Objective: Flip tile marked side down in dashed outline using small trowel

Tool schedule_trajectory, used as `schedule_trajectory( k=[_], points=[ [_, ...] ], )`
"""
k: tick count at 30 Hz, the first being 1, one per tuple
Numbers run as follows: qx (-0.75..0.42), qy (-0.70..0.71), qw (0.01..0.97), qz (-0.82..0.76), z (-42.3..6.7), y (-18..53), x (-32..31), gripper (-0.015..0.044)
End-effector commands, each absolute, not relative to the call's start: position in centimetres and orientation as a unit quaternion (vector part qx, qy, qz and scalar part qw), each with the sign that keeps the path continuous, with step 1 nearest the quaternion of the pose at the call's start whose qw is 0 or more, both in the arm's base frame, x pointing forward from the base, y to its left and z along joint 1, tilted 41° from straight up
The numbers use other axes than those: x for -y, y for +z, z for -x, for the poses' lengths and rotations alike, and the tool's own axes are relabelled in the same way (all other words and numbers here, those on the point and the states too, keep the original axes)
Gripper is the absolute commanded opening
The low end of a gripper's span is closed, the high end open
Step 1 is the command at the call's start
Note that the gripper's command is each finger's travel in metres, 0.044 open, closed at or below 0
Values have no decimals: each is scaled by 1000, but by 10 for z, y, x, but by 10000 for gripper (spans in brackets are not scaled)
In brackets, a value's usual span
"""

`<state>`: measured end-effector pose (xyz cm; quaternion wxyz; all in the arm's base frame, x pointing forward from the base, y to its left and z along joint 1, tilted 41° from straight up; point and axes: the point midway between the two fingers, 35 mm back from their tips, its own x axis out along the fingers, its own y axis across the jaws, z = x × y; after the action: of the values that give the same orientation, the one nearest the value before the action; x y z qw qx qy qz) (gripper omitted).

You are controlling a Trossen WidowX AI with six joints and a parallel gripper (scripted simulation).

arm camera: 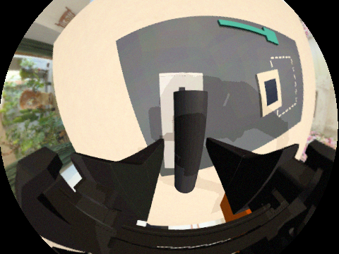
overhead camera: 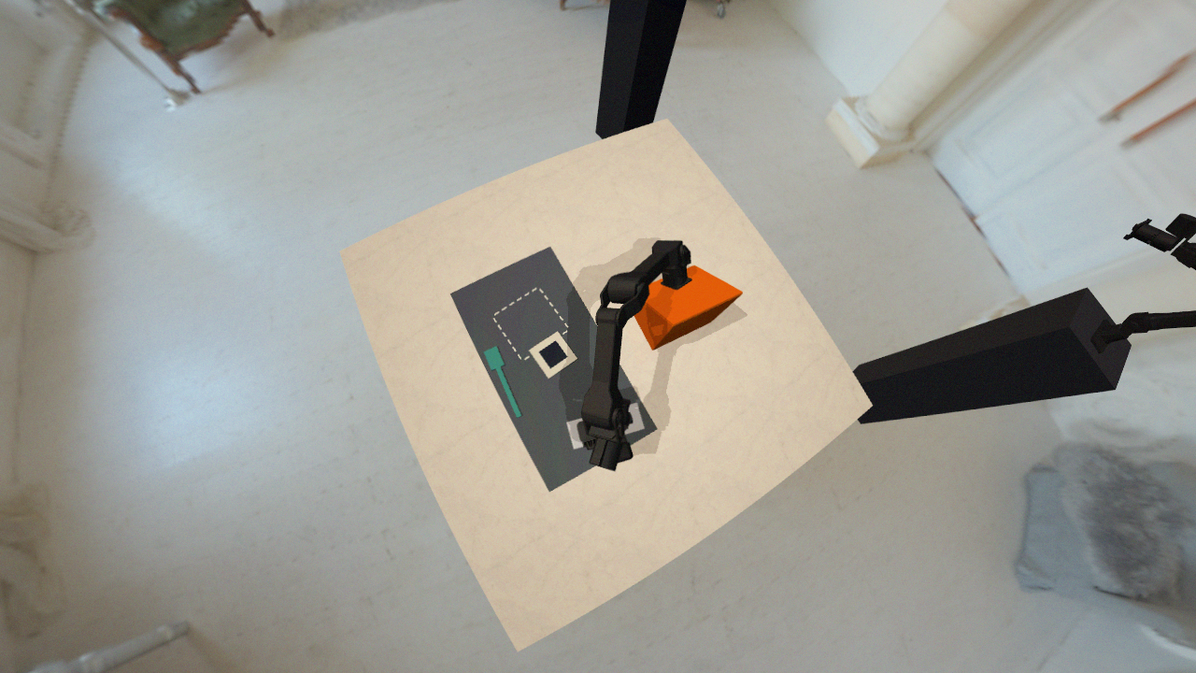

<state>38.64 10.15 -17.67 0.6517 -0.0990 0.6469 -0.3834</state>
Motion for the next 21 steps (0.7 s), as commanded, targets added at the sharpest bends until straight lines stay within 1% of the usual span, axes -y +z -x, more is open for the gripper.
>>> schedule_trajectory(
  k=[1,2,4,21],
  points=[
    [-646,-383,652,102,-386,-178,-100,165],
    [-646,-383,652,102,-386,-178,-100,139],
    [-646,-383,652,102,-386,-178,-100,130],
    [-646,-383,652,102,-386,-178,-100,130]
  ],
)
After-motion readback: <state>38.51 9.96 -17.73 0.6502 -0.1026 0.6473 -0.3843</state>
